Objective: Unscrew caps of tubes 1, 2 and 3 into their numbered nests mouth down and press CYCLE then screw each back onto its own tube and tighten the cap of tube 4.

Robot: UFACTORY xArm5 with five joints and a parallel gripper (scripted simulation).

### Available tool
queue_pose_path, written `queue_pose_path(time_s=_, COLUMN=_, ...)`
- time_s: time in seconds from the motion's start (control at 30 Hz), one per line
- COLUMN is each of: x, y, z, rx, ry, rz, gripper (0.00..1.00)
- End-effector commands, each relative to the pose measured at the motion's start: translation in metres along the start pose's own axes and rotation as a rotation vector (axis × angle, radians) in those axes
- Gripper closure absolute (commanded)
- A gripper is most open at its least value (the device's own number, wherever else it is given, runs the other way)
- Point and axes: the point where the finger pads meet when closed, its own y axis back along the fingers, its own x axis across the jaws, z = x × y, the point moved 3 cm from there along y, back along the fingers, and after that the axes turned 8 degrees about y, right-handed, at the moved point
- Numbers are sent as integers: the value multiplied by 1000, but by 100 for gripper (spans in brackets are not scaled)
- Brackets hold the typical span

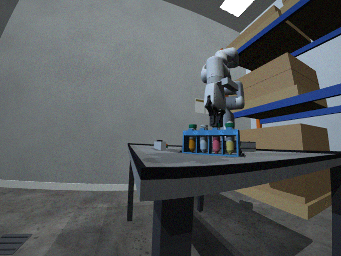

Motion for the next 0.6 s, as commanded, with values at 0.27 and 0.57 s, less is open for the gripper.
queue_pose_path(time_s=0.27, x=1, y=1, z=0, rx=13, ry=-481, rz=-1, gripper=100)
queue_pose_path(time_s=0.57, x=1, y=1, z=0, rx=13, ry=-481, rz=-1, gripper=54)
